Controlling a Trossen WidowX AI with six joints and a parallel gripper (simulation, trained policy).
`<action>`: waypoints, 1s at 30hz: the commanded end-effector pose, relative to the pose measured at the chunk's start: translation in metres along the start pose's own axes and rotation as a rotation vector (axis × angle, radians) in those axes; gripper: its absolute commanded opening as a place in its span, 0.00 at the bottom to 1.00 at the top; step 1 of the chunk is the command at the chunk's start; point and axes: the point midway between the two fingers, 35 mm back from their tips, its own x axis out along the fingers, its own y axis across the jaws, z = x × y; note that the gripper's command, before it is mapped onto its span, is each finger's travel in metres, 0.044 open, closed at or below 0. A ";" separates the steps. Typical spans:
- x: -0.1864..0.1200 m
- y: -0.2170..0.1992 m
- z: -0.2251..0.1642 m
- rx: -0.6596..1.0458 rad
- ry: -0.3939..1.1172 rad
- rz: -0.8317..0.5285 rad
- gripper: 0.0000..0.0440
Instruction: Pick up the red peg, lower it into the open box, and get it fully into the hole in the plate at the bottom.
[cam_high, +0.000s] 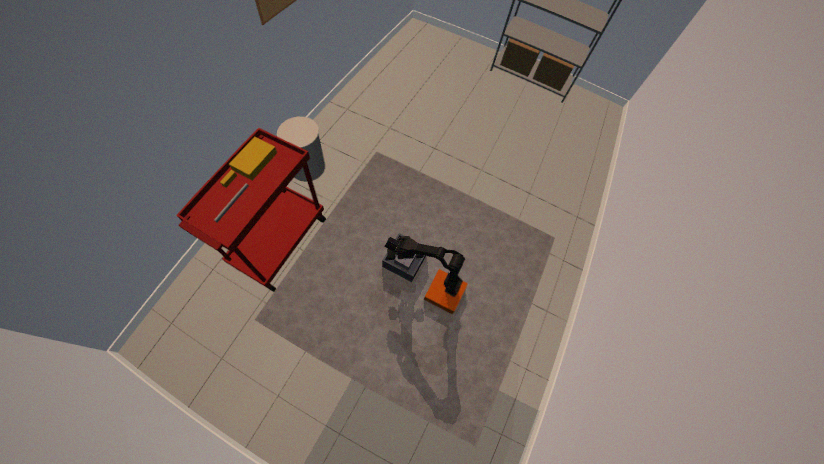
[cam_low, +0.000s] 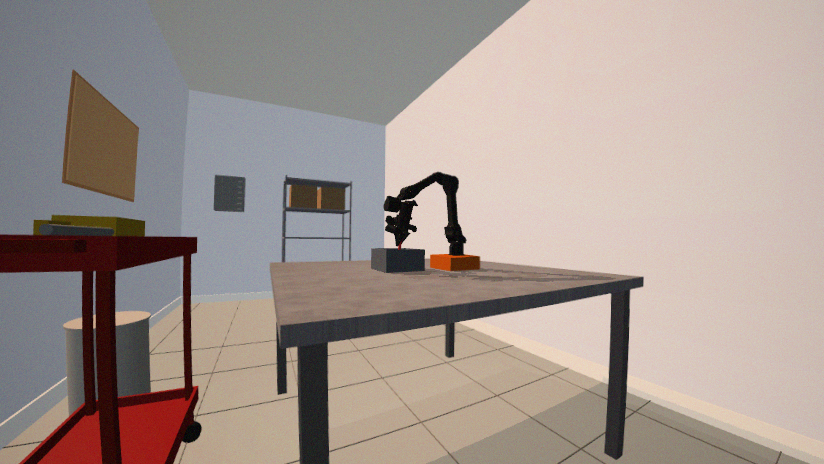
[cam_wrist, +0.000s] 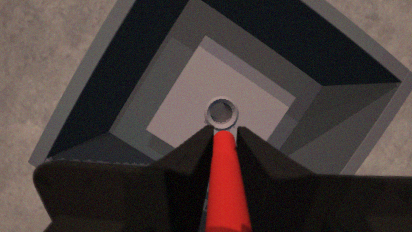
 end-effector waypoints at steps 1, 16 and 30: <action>0.010 0.002 0.006 -0.021 0.017 0.005 0.00; 0.054 0.004 0.011 -0.114 0.121 0.007 0.41; 0.035 0.046 0.045 -0.110 0.183 0.116 1.00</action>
